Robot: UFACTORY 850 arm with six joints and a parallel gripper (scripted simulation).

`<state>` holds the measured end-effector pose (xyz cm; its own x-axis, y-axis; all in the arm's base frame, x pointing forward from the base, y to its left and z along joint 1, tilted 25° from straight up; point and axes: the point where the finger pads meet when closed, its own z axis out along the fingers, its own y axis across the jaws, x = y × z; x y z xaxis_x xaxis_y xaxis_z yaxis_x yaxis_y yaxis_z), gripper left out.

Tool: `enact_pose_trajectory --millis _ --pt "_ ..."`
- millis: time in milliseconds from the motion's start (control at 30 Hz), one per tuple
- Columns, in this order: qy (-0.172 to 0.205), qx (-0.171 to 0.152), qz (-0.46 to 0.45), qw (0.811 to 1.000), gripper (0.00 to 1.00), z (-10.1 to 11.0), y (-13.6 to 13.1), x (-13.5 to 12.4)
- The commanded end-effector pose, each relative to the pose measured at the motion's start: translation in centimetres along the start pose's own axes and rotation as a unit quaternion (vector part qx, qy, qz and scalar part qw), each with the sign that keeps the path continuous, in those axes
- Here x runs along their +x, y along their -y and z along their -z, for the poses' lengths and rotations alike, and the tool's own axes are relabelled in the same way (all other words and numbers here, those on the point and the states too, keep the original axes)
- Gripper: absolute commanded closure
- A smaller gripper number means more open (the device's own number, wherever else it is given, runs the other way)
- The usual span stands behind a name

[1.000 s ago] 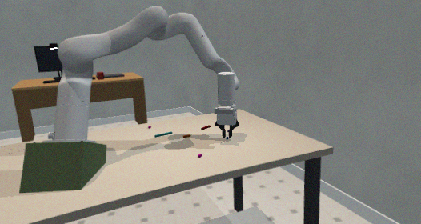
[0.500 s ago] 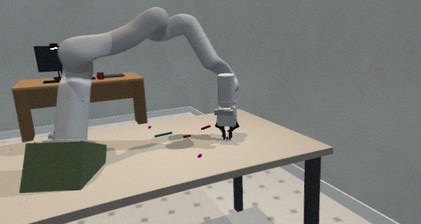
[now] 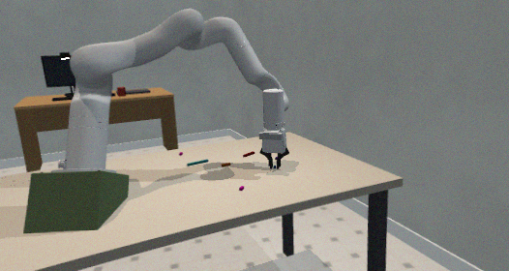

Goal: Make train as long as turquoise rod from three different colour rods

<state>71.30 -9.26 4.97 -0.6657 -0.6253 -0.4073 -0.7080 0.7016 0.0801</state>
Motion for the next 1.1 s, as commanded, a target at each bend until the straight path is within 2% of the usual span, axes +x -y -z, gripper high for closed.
enact_pose_trajectory --millis 0,567,600,1067 --pt "0.001 0.001 0.0 1.0 0.76 0.1 0.09 -0.07" --pt "0.001 0.001 0.0 1.0 0.76 0.1 0.09 -0.07" --pt "0.001 0.001 0.0 1.0 0.96 0.1 0.09 -0.07" --pt "0.001 0.001 0.0 1.0 0.96 0.1 0.09 -0.07"
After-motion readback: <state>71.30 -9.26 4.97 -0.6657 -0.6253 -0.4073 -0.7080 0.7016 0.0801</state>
